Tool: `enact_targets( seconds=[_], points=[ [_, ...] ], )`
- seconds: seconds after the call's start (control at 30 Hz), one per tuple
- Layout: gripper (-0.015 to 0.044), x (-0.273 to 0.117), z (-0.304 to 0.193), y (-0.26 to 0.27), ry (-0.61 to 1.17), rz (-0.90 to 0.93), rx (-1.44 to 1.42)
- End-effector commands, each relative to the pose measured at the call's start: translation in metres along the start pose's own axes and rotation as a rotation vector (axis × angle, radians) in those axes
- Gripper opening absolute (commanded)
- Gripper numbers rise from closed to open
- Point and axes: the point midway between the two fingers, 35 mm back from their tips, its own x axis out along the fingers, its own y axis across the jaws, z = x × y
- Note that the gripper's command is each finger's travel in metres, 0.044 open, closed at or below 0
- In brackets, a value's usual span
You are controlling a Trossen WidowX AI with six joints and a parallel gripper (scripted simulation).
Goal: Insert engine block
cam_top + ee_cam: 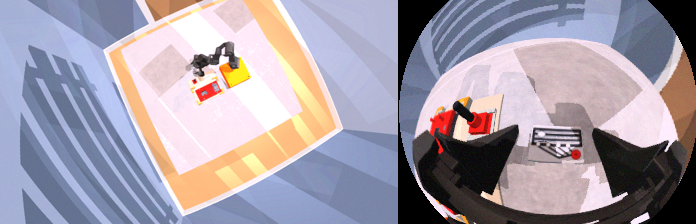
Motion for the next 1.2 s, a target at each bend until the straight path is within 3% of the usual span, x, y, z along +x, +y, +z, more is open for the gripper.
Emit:
enact_targets(
  seconds=[0.0,0.4,1.17],
  points=[
    [0.044,0.0,0.0,0.0,0.002,0.0,0.001],
    [0.044,-0.044,0.005,0.0,0.018,-0.003,0.006],
    [0.044,-0.041,0.008,-0.001,0.011,-0.008,0.008]
  ],
)
